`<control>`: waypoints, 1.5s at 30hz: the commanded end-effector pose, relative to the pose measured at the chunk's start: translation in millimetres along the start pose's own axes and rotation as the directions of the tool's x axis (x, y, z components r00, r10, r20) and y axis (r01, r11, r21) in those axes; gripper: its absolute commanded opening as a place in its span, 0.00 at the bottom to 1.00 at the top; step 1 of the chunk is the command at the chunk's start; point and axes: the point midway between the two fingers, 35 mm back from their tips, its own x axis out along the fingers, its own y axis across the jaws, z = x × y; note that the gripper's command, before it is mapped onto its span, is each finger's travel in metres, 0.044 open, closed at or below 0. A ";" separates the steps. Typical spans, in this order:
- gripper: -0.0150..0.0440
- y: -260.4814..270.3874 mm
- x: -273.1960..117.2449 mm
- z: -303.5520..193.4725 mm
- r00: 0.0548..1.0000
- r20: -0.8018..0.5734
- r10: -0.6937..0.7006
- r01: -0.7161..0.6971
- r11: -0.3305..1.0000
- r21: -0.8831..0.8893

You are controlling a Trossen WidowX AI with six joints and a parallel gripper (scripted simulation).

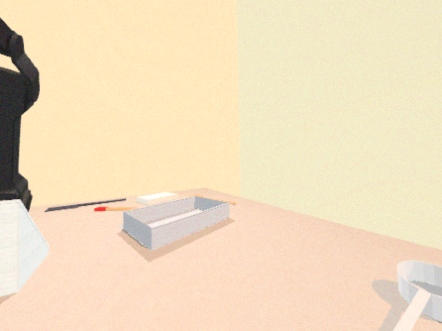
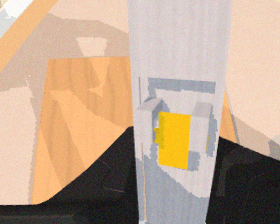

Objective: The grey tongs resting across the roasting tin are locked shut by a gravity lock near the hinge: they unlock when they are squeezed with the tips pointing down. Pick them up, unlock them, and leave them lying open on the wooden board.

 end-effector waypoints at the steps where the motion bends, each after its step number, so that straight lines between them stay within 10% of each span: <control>1: 0.00 -0.1 -19.8 9.1 0.989 0.147 -0.005 0.004 1.000 0.007; 9: 0.00 -1.1 -65.0 23.0 0.910 0.415 -0.006 -0.007 1.000 0.030; 45: 0.00 -1.0 -63.9 22.8 0.912 0.410 -0.006 -0.006 1.000 0.029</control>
